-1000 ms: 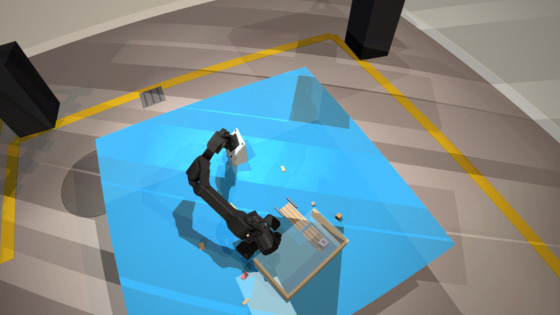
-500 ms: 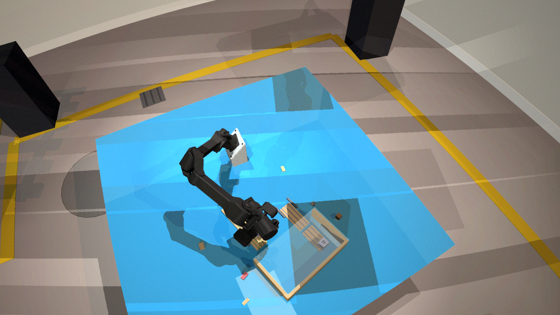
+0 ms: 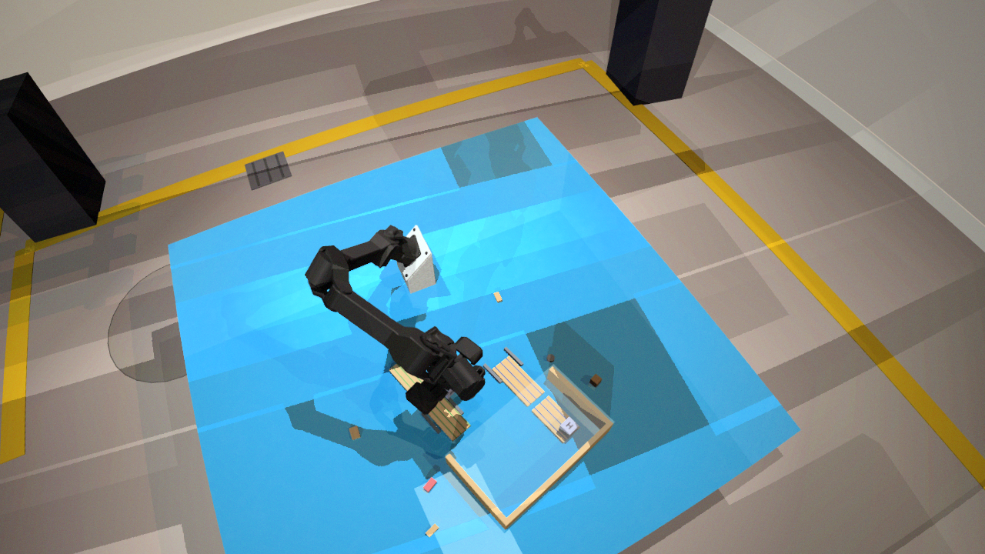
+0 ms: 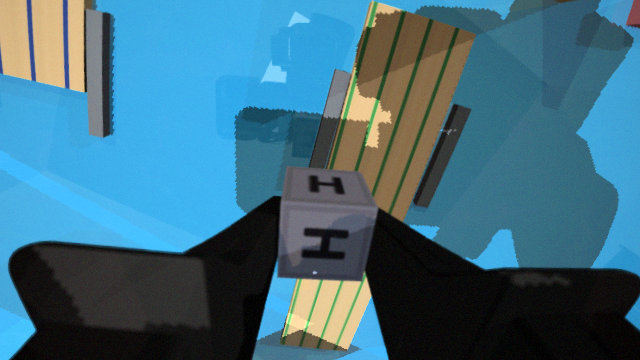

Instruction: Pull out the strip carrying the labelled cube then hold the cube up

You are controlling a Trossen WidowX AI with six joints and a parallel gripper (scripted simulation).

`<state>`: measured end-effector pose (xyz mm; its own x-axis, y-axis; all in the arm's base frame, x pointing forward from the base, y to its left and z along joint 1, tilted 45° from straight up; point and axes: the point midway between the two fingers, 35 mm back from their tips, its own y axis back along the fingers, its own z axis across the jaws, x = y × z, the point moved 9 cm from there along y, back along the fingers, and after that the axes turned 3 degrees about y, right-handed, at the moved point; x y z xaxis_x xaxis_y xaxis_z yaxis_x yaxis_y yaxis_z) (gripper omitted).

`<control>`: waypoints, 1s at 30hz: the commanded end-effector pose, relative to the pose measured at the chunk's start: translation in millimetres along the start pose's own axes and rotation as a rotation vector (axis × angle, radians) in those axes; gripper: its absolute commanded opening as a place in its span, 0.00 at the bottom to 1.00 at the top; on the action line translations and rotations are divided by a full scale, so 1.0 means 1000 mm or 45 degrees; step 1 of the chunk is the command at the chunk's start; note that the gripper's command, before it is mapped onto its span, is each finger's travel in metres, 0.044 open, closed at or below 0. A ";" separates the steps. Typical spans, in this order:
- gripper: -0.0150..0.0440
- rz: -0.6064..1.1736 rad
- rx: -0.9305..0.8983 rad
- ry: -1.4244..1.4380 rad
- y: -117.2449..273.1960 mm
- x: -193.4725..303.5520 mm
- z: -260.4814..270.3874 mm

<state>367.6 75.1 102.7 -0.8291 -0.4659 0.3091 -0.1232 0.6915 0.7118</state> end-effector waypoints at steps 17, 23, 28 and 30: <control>0.25 -0.006 -0.004 -0.007 0.000 0.059 0.042; 0.25 -0.007 -0.005 -0.006 0.008 0.063 0.046; 0.25 -0.007 -0.005 -0.006 0.034 0.063 0.046; 0.25 -0.006 -0.005 -0.006 0.035 0.063 0.046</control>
<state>287.0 91.5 111.7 -0.8264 -0.4701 0.3100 -0.1250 0.6899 0.7130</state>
